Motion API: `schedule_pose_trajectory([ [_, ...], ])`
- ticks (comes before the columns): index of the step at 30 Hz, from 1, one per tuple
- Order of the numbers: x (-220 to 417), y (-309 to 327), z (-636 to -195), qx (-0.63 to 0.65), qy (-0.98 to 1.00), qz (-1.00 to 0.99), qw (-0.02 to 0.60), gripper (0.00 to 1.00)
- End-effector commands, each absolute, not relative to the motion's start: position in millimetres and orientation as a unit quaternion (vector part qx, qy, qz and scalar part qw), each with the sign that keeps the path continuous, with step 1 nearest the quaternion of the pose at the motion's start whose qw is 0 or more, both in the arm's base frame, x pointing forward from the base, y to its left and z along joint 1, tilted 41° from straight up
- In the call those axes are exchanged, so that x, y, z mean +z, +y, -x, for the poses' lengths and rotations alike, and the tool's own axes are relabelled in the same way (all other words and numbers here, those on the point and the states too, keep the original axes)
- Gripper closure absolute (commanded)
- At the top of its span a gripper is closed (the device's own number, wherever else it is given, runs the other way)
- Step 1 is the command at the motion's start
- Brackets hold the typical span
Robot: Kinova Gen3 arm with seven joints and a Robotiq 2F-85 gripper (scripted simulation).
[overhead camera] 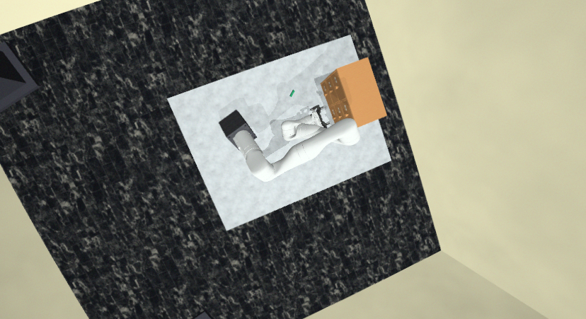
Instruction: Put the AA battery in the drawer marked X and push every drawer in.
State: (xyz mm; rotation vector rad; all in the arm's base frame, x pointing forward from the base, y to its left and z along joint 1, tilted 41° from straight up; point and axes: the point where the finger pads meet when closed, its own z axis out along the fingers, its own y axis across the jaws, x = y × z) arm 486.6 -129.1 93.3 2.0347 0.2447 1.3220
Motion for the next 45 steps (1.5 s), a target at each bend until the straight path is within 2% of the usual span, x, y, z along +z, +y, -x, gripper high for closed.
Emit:
schedule_pose_trajectory([
  [1,90,-130,-486,0.509,0.096,-0.783,0.345,0.00],
  [45,80,-140,-488,0.517,0.100,-0.778,0.343,0.00],
])
